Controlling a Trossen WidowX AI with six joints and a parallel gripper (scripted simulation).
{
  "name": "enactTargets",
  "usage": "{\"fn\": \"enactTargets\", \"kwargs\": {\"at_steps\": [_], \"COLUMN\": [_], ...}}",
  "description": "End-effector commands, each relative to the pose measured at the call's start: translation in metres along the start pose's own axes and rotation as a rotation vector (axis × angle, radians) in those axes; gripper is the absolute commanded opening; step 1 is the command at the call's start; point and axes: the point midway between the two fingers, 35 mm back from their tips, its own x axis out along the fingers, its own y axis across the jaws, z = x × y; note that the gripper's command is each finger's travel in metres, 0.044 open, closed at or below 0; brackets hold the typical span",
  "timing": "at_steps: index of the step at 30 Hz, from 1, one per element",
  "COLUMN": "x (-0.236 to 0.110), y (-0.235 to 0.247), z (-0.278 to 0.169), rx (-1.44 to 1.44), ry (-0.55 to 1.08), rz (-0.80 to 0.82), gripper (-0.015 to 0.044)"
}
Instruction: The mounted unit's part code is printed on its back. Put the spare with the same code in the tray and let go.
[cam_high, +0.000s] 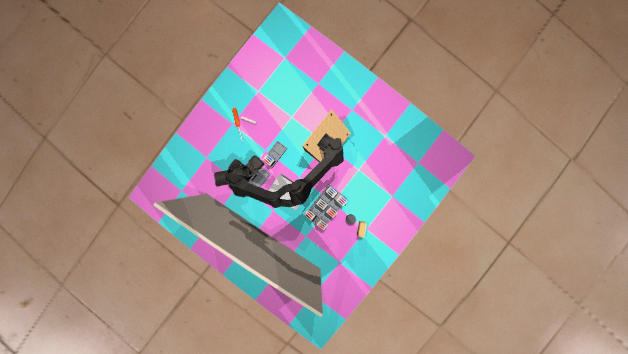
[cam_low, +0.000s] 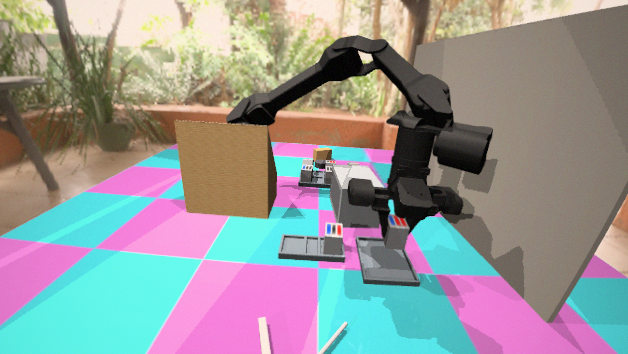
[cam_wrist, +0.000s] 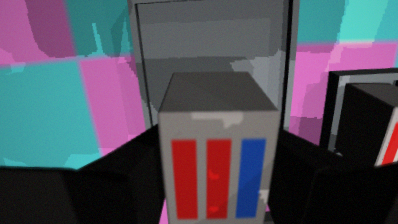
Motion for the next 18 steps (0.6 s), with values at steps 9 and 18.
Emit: {"fn": "enactTargets", "kwargs": {"at_steps": [9, 18], "x": [0.012, 0.021], "y": [-0.002, -0.003], "z": [0.000, -0.001], "rx": [0.008, 0.008], "ry": [0.007, 0.008], "rz": [0.006, 0.006], "gripper": [0.0000, 0.0000]}}
